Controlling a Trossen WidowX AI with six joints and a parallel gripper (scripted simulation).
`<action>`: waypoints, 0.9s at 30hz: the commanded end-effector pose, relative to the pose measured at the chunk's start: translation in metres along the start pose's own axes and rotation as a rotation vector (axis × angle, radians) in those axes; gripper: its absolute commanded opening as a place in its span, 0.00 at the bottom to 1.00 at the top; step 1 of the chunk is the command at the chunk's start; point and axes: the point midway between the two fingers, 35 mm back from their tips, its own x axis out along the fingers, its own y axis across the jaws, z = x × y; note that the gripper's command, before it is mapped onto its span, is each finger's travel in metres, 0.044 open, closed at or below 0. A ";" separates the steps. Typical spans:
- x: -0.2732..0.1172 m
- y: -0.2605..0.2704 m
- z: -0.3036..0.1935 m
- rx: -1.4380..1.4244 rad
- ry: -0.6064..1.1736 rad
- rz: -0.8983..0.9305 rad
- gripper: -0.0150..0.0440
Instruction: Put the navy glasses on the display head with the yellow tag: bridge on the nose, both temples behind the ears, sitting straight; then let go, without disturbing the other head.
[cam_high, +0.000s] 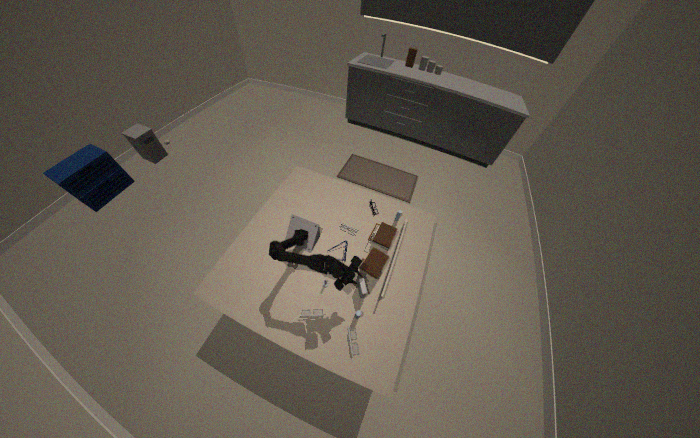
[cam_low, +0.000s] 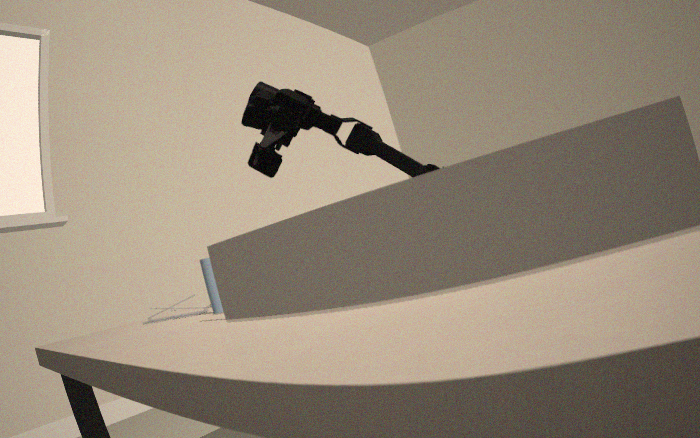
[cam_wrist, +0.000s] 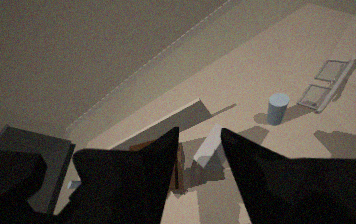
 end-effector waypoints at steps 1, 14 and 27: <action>0.020 0.030 -0.056 -0.350 0.193 0.025 0.59; 0.011 0.072 -0.250 -1.821 0.859 0.470 0.59; -0.003 0.062 -0.278 -2.153 0.999 0.662 0.59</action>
